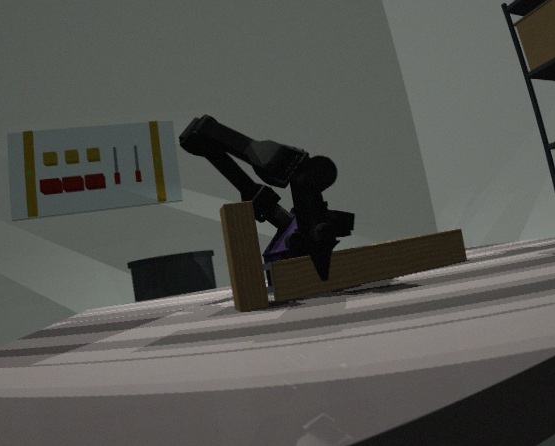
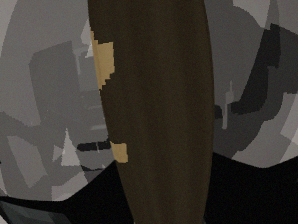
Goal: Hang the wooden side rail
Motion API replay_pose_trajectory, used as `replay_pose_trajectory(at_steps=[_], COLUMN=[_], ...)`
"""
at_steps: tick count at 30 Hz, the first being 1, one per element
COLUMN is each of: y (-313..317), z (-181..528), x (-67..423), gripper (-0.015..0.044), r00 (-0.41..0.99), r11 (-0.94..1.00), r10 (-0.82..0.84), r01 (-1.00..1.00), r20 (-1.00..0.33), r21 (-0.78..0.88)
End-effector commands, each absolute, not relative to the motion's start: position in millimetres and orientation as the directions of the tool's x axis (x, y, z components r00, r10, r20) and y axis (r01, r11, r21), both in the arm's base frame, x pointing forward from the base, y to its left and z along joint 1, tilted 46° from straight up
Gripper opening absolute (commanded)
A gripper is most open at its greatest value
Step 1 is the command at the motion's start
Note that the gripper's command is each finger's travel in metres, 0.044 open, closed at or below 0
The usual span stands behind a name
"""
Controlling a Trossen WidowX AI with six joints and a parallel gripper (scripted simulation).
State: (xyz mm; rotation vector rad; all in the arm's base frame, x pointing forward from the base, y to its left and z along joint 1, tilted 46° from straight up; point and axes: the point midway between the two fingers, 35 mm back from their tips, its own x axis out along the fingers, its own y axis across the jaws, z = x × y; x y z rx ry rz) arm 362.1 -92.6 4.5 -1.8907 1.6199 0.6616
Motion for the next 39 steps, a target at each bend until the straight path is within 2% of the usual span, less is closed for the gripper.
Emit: replay_pose_trajectory(at_steps=[1, 39], y=[-92.3, -90.2], z=[4.0, 5.8], x=[362.2, 378.2], gripper=[0.0, 0.0], r00=[0.15, 0.15], r11=[-0.118, -0.118], r10=[-0.711, -0.711], r01=[-0.989, -0.989], r20=[-0.687, -0.687], r21=[-0.094, -0.095])
